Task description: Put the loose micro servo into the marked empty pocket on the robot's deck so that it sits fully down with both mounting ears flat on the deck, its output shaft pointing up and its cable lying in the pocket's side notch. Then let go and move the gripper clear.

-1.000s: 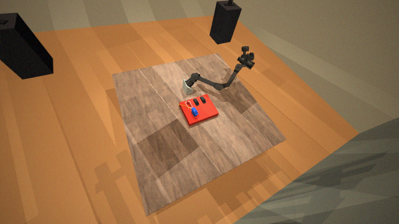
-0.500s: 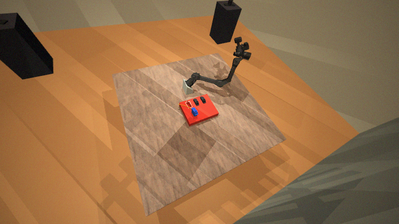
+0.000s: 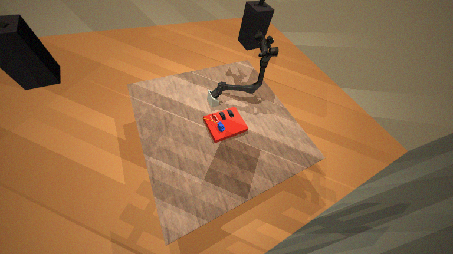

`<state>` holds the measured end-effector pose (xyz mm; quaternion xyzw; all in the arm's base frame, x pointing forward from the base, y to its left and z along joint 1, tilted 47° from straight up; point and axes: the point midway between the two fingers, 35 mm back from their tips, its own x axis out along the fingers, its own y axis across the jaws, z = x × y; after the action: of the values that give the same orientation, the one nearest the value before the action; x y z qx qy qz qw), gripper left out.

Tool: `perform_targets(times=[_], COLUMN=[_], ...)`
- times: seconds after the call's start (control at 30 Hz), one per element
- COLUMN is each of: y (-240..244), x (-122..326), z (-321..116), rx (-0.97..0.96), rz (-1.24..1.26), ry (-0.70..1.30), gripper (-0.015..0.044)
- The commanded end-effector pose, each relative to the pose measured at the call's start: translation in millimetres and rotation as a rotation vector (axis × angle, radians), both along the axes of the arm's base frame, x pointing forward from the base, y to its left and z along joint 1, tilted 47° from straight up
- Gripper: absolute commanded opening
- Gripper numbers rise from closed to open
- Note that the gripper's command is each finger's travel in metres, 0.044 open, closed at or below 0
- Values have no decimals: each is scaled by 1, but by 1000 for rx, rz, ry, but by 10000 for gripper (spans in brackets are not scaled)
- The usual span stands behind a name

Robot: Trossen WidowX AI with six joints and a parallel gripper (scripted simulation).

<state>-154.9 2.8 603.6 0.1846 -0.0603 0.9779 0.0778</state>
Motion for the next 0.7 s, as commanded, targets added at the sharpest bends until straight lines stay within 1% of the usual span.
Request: perform_targets(times=[0.0, 0.07, 0.33, 0.67], y=[-36, -52, -92, -175], x=[-19, -25, -33, -39], z=[-10, -15, -27, -62], rx=[91, 129, 189, 397], rz=[84, 127, 254, 469], ry=[-44, -61, -87, -157], gripper=[440, 440, 440, 440])
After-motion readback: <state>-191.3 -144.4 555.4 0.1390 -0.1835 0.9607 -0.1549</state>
